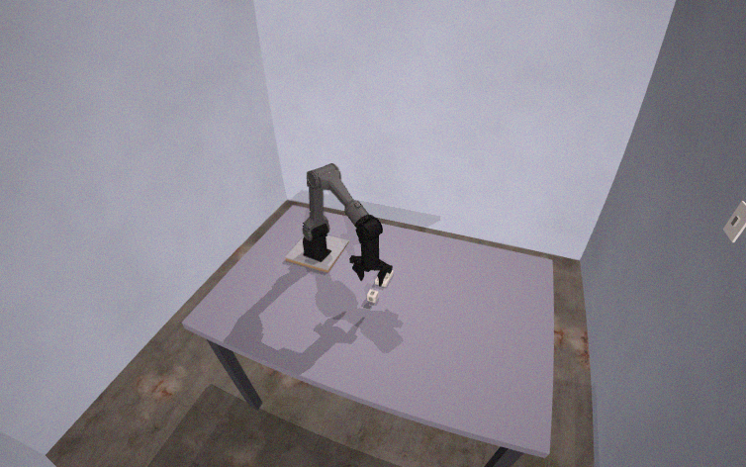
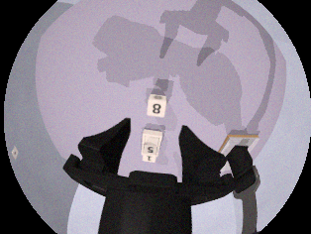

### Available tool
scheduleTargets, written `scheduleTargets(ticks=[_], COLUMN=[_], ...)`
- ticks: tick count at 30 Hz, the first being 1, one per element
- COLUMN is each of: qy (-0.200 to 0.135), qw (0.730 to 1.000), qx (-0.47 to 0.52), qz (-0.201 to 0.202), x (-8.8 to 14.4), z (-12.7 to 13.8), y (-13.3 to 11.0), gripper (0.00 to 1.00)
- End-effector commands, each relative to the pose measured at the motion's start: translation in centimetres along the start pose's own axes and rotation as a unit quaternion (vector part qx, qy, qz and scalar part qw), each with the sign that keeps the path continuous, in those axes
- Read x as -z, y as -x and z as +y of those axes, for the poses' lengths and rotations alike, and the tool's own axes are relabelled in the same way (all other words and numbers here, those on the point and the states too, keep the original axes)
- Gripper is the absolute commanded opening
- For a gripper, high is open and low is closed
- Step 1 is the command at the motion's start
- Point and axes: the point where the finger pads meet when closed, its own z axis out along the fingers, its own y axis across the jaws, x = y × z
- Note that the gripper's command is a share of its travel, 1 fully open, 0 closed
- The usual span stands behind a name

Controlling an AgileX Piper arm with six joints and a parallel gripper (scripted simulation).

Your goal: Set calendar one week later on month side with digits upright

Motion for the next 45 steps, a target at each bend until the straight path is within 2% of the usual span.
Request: scheduleTargets(ticks=[1, 45], qy=[0.002, 0.0], qw=[1.0, 1.0], qx=[0.001, 0.001], qz=[-0.001, -0.001], x=[0.1, -0.35], z=[0.11, 0.03], y=[0.04, 0.0], gripper=[0.62, 0.62])
